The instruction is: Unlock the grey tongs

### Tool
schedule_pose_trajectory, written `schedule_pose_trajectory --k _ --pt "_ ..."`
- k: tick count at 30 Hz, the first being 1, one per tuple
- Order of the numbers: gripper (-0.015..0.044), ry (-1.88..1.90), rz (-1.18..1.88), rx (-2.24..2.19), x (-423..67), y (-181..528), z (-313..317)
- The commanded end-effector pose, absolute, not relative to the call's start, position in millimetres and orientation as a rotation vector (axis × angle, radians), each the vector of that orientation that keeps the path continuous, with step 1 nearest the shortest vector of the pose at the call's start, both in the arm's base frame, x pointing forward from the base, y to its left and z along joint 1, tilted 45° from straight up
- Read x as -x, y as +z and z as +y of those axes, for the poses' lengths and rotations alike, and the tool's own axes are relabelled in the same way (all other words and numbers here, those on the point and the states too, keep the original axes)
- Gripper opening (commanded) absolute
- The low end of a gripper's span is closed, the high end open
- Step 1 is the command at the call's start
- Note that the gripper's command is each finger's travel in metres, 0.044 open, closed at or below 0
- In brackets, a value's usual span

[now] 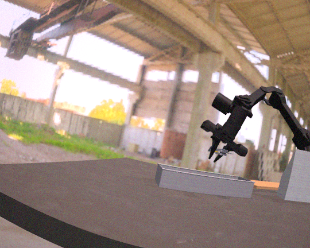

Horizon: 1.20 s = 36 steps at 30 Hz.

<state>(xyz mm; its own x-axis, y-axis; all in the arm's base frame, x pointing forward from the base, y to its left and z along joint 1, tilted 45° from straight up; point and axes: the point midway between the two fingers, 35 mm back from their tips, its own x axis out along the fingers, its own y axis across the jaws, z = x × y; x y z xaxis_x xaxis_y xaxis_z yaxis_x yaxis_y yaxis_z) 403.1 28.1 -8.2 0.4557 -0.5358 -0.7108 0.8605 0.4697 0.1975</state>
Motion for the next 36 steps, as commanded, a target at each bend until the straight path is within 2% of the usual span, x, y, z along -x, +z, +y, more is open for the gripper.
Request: schedule_pose_trajectory --k 1,36 --pt "-0.0150 -0.973 0.636 -0.591 -405.5 -7.8 29.3" --pt "-0.0150 -1.302 0.723 -0.475 -399.7 0.6 25.1"
